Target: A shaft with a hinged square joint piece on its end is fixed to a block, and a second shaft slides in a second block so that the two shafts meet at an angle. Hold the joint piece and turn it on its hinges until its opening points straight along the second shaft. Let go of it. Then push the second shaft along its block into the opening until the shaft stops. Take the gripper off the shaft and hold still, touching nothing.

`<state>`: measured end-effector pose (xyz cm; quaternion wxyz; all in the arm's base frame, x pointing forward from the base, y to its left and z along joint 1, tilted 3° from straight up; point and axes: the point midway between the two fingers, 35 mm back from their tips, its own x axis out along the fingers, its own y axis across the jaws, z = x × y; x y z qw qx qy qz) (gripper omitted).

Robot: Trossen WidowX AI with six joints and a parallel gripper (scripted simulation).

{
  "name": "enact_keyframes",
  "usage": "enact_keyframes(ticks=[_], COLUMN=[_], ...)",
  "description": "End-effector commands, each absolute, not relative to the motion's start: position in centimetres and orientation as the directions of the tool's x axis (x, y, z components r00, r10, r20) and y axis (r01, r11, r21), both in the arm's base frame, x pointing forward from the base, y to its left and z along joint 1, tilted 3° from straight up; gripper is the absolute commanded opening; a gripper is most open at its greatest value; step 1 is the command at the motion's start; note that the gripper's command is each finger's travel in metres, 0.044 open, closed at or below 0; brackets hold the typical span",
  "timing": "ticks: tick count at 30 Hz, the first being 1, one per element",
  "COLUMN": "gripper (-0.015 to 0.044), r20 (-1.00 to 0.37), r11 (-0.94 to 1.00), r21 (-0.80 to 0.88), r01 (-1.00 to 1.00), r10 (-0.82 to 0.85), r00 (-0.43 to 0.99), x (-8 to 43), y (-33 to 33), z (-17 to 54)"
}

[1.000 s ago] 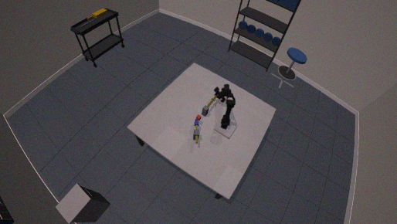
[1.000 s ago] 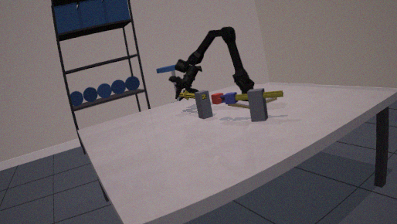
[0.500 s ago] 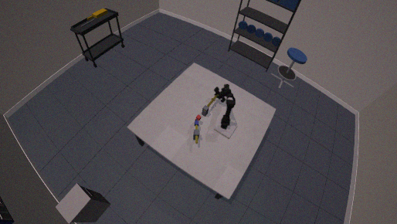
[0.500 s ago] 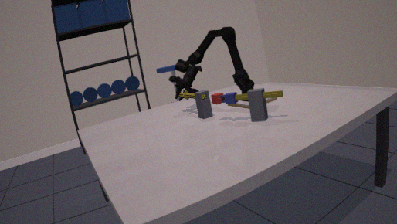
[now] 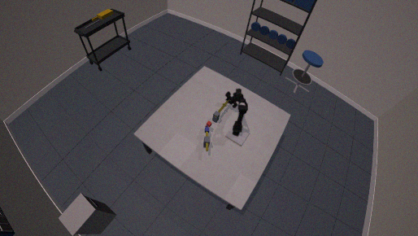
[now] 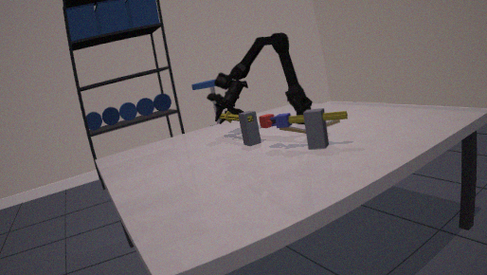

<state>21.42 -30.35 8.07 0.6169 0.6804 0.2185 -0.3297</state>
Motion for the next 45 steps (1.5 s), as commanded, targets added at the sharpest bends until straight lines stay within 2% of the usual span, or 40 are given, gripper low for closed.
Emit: enact_keyframes(ticks=[1, 41, 45], gripper=[0.0067, 0.0067, 0.0040], r20=[-0.718, -0.718, -0.718], r11=[-0.143, -0.143, -0.143], r21=[0.695, 0.695, 0.695], r01=[0.704, 0.704, 0.704], r10=[-0.109, -0.110, -0.110], r00=[0.687, 0.687, 0.687], x=[21.42, 21.42, 21.42], y=[-30.35, -30.35, -30.35], z=[8.07, 8.07, 8.07])
